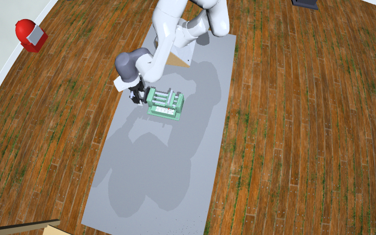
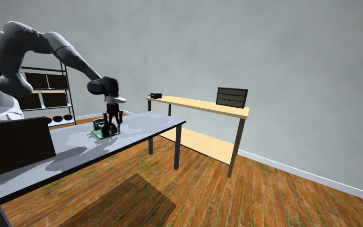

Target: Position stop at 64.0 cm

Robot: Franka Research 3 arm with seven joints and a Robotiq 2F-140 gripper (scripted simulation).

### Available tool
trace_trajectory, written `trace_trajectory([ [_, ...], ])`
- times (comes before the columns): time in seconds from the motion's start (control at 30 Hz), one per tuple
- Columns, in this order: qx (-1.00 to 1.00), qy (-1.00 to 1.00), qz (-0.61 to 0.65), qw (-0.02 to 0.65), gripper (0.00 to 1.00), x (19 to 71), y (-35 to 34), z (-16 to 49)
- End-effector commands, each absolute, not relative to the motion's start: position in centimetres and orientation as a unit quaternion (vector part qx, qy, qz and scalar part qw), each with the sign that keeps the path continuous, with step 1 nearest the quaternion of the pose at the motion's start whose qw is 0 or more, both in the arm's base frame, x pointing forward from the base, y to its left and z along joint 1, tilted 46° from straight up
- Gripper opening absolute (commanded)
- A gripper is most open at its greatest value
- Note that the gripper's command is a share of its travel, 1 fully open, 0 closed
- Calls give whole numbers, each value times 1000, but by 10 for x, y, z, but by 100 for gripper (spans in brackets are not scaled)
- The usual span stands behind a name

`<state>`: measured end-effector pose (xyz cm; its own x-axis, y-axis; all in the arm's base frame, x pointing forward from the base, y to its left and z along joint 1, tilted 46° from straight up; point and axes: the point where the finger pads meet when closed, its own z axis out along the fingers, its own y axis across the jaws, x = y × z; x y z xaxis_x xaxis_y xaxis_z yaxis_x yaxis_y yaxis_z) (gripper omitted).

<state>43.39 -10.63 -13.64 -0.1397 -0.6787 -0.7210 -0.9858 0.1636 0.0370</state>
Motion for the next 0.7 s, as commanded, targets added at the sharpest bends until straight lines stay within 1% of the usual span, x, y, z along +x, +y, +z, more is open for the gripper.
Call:
trace_trajectory([
  [0.0, -591, 708, 260, 287, 33, 436, -108, -141],
  [0.47, -591, 708, 260, 287, 33, 436, -107, -141],
  [0.5, -591, 708, 260, 287, 4, 436, -107, -141],
  [0.67, -591, 708, 260, 287, 4, 436, -107, -141],
])
